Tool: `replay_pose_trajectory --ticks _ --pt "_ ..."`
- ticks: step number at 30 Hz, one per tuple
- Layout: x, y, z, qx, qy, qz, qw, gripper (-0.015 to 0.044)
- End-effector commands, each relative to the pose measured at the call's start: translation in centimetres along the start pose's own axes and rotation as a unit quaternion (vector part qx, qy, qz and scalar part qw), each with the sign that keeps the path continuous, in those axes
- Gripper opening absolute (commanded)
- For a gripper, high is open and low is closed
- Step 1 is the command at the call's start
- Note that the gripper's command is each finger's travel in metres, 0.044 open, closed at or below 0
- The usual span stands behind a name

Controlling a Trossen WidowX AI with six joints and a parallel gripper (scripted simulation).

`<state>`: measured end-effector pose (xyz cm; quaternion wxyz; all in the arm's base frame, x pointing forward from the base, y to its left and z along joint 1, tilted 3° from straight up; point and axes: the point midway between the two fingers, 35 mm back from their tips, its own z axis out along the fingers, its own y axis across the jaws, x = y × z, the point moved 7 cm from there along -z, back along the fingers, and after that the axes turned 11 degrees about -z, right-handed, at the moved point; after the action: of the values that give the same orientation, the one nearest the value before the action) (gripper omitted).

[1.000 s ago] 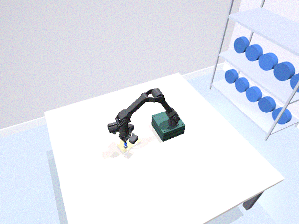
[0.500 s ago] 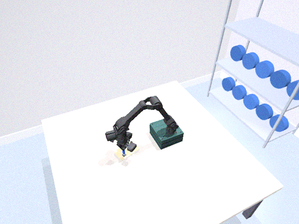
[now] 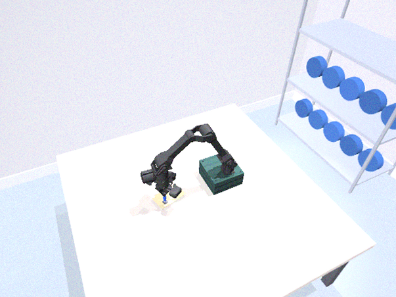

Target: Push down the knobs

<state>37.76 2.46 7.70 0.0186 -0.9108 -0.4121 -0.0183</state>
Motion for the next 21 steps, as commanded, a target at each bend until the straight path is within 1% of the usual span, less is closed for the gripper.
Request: replay_pose_trajectory --ticks 1,21 --pt "0.1 0.12 1.44 0.002 -0.004 0.002 1.0 0.0" --pt "0.1 0.12 1.67 0.002 -0.004 0.002 1.0 0.0"
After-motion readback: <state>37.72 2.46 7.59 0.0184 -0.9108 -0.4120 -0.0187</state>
